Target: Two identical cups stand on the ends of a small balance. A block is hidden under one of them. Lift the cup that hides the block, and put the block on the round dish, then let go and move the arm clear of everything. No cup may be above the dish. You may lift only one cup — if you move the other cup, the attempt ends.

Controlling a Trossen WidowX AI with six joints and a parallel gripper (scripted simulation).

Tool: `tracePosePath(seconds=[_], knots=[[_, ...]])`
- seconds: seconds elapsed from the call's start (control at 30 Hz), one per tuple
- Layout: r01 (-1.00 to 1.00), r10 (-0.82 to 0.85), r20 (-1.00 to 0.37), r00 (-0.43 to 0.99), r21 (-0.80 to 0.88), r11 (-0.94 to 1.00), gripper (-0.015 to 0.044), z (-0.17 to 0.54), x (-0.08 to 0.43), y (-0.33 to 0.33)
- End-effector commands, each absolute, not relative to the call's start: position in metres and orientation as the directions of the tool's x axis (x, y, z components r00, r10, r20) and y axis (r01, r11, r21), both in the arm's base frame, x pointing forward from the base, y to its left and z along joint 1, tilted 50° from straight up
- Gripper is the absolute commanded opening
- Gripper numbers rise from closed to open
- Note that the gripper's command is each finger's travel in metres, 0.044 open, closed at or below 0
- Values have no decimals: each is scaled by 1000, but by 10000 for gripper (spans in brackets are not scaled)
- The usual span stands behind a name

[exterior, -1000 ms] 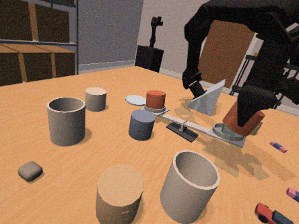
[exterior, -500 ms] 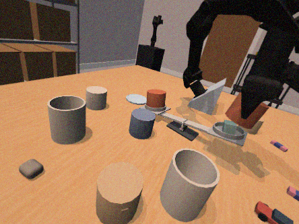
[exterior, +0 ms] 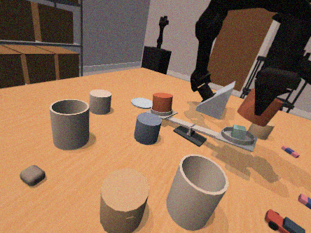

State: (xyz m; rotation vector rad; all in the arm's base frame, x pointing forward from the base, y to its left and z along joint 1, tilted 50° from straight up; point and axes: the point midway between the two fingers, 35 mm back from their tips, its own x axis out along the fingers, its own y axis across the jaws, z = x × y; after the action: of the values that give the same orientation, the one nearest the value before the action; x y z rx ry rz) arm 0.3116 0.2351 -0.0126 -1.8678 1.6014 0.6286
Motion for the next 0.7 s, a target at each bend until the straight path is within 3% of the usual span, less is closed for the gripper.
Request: tracePosePath(seconds=[0.0,0.67], knots=[[-985,-695,-698,173,-140,-104,0,-6,310,243],[-985,-700,-694,171,-130,-113,0,-3,308,244]])
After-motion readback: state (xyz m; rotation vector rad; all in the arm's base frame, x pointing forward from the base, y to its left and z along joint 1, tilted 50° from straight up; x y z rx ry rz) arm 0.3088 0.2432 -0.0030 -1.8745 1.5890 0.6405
